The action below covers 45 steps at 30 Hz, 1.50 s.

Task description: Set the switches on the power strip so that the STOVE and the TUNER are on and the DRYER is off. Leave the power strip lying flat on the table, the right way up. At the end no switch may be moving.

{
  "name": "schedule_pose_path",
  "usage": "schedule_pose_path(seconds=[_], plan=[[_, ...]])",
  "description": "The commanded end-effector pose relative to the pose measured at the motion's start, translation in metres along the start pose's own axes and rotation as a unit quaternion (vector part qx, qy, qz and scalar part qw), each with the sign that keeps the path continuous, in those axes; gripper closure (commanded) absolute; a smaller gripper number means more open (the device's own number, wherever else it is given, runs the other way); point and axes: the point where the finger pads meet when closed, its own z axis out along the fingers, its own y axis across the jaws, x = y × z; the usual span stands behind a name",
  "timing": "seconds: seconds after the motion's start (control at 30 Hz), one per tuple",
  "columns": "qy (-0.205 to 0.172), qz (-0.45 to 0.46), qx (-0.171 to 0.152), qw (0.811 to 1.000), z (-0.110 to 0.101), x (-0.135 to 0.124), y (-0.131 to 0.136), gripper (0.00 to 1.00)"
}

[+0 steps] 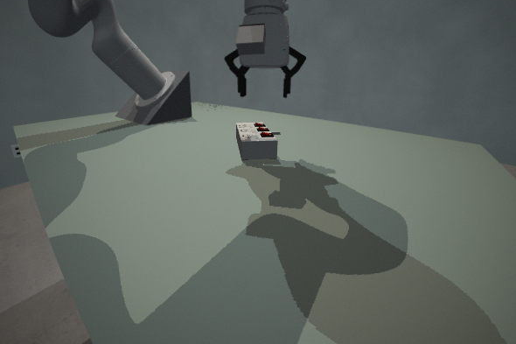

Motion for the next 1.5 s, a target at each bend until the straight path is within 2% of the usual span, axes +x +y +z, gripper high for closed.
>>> schedule_pose_path(seconds=[0.0, 0.03, 1.47], plan=[[-0.012, -0.138, -0.005, 0.990, 0.0177, 0.0158, -0.0021, 0.00], [-0.014, -0.157, -0.005, 0.988, 0.0177, 0.0158, -0.0021, 1.00], [-0.014, -0.159, -0.005, 0.987, 0.0186, 0.0158, -0.0021, 1.00]])
